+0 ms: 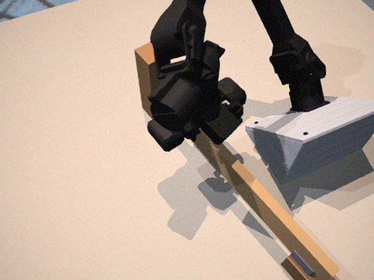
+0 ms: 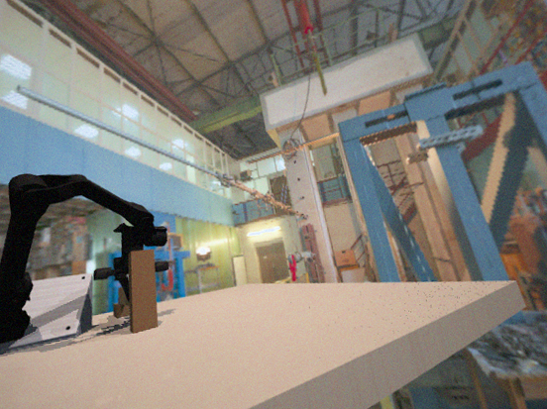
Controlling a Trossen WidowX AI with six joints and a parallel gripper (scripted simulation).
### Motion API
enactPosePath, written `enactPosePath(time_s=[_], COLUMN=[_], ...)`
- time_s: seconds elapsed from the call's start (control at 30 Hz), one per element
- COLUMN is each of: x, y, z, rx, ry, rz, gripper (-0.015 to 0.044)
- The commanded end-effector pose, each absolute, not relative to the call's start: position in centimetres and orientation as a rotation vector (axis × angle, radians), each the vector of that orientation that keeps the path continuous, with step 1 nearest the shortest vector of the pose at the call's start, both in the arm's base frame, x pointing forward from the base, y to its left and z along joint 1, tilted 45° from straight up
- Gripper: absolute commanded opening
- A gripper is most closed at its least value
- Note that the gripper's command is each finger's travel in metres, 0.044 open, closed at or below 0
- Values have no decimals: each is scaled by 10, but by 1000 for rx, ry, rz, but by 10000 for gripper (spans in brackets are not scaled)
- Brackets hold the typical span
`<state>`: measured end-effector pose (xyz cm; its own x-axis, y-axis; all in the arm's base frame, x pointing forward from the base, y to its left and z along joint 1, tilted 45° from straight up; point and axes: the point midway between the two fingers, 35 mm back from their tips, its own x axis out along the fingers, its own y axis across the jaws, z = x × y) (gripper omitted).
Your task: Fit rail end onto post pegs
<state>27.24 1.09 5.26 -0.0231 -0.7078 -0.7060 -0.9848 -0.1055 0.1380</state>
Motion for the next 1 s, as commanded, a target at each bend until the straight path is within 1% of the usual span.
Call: enactPosePath(time_s=[0.0,0.97], x=[274,275], y=[10,5], z=[55,62], rx=[-1856,-1857], ry=[1759,1759], rz=[916,916], gripper=[0,0])
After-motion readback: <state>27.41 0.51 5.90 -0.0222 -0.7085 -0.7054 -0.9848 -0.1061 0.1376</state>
